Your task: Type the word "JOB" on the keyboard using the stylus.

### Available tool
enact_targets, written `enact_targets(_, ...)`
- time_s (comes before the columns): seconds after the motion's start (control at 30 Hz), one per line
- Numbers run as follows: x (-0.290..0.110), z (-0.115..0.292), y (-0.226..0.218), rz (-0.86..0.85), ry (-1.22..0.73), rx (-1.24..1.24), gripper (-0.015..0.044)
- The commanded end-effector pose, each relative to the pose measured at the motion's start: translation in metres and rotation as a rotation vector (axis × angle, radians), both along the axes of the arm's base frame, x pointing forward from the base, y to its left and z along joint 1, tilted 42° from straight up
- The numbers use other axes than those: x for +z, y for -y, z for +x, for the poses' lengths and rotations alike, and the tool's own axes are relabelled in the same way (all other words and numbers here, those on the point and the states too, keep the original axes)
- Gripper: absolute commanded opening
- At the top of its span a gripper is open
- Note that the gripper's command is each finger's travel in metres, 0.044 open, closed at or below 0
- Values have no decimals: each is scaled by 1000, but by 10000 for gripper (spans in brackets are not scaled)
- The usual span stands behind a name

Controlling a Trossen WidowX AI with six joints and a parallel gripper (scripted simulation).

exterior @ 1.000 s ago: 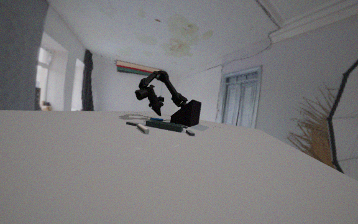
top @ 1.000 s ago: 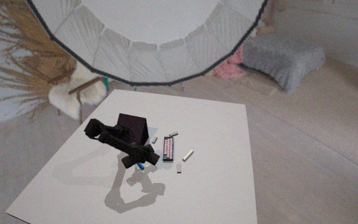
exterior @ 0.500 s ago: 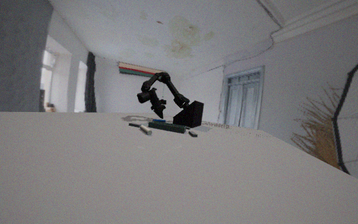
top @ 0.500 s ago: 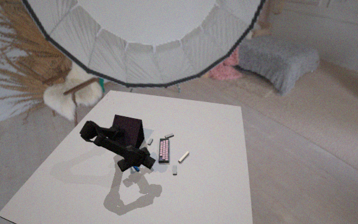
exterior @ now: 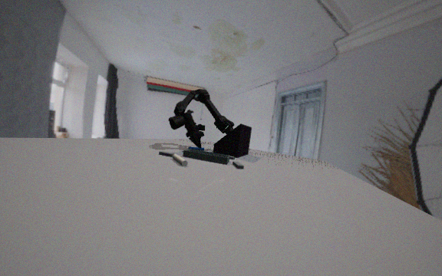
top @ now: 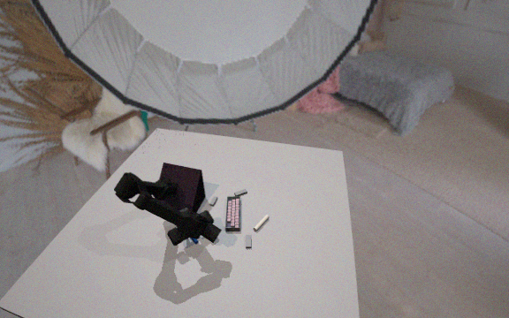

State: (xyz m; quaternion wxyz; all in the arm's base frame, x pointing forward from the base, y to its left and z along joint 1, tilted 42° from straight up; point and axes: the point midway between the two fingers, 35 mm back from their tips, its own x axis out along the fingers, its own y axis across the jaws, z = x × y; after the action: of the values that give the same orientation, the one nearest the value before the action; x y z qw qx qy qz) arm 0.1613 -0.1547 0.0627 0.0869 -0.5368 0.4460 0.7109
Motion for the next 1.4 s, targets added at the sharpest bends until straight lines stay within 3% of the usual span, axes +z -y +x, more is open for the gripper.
enact_targets(0.0, -3, 0, 3, -2, -4, 4, 150)
enact_targets(0.37, -7, 0, 7, -2, -4, 4, 150)
enact_targets(0.53, -6, 0, 6, 0, -1, 0, 19)
enact_targets(0.63, -6, 0, 6, 0, -1, 0, 0)
enact_targets(1.37, 30, 0, -28, 4, -1, 0, 0)
